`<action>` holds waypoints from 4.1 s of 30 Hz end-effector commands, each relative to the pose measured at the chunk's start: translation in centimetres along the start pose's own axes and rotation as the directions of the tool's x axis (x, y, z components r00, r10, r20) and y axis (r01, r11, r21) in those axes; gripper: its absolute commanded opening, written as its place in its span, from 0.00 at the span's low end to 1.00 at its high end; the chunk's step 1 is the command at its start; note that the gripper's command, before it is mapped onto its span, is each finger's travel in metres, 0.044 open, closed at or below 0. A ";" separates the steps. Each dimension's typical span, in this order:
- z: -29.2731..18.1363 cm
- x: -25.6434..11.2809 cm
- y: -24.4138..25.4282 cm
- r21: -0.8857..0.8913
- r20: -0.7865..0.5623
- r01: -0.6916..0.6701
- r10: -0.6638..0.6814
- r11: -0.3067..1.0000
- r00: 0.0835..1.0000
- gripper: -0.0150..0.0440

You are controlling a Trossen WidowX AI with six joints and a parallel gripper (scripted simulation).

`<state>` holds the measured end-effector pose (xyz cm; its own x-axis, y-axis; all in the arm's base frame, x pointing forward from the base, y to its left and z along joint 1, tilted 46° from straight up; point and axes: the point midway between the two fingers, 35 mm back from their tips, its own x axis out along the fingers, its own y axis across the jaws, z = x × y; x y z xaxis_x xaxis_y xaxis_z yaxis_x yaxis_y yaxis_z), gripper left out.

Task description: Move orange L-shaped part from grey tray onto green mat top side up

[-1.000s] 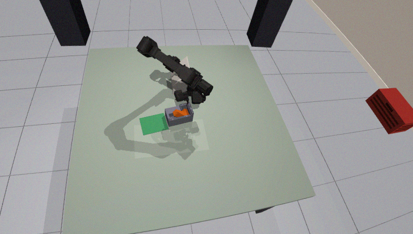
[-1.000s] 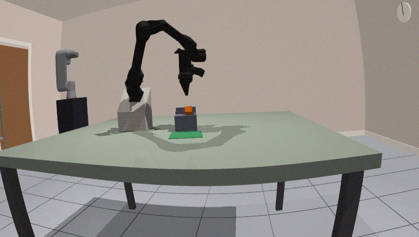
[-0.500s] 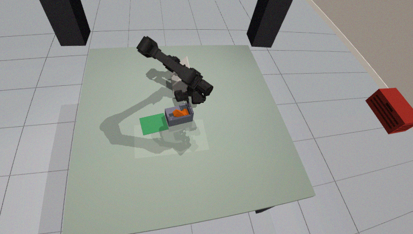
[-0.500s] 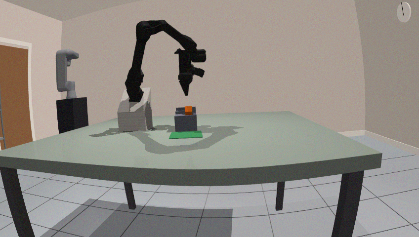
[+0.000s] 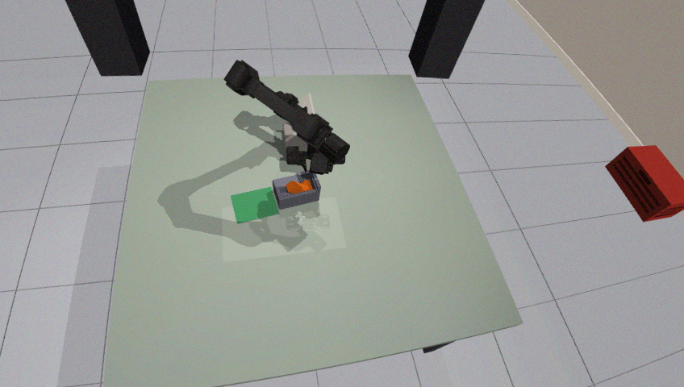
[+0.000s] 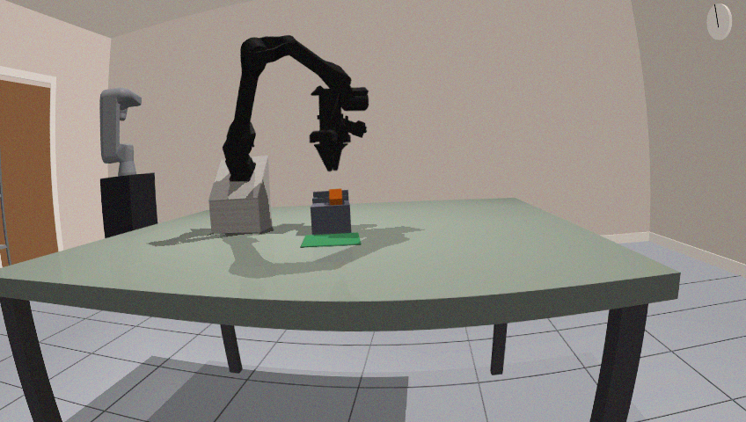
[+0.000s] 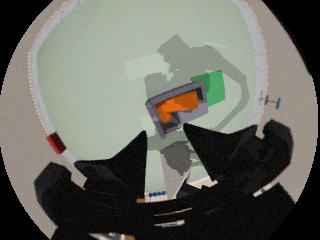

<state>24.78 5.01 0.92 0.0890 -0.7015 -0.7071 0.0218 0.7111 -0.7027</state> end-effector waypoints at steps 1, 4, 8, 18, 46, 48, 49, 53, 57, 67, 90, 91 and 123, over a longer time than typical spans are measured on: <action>0.9 -0.3 -1.7 0.340 0.004 -0.002 0.001 0.940 1.000 0.73; 1.5 -0.4 -3.4 0.639 0.001 0.001 -0.001 0.769 1.000 0.73; 2.2 -0.4 -5.7 0.915 -0.004 0.006 -0.006 0.403 1.000 0.73; 2.3 -0.5 -6.6 0.970 -0.006 0.008 -0.009 0.242 1.000 0.73; 2.4 5.0 -6.6 0.970 -0.005 0.007 -0.009 0.241 1.000 0.73; 2.4 5.3 -6.7 0.970 -0.005 0.007 -0.009 0.241 1.000 0.73; 2.4 5.5 -6.7 0.970 -0.005 0.007 -0.009 0.241 1.000 0.73; 2.4 6.1 -6.7 0.970 -0.005 0.007 -0.010 0.241 1.000 0.73; 2.3 6.8 -6.7 0.970 -0.005 0.007 -0.011 0.241 1.000 0.73; 2.4 7.2 -6.8 0.972 -0.006 0.008 -0.008 0.236 1.000 0.55; 2.4 6.8 -6.8 0.972 -0.006 0.008 -0.009 0.237 1.000 0.25; 2.4 6.6 -6.8 0.971 -0.006 0.008 -0.009 0.237 1.000 0.25; 2.4 1.6 -6.6 0.970 -0.005 0.007 -0.009 0.241 1.000 0.25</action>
<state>27.06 -1.25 4.29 0.0796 -0.7139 -0.6957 0.9718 0.2111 -0.1054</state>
